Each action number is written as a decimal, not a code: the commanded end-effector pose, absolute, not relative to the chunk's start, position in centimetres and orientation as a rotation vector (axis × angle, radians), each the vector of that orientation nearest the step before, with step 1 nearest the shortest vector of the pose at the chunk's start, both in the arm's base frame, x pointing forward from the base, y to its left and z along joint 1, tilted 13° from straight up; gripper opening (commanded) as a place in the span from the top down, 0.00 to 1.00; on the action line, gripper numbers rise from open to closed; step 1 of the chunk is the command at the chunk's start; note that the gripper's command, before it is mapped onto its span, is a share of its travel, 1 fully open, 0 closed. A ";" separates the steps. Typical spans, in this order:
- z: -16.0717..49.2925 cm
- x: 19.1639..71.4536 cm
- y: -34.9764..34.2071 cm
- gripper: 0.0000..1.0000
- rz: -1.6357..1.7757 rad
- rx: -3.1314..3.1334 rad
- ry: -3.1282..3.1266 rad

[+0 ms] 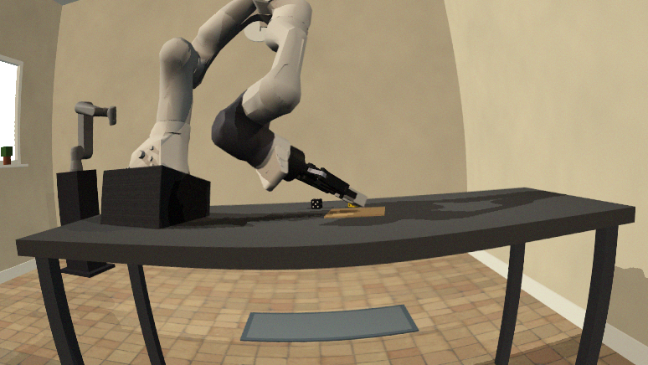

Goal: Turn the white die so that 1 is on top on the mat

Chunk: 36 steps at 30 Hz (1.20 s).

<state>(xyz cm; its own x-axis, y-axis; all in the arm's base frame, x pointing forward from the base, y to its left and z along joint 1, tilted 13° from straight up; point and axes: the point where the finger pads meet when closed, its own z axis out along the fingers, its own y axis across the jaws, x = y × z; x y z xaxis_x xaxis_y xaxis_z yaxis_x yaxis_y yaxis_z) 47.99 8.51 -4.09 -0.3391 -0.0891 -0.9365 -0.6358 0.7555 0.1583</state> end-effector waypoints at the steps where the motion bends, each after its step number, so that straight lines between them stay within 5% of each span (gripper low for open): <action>1: -4.2 48.2 8.5 0.87 0.616 -0.561 1.849; 36: -4.8 48.2 8.7 0.87 0.616 -0.561 1.849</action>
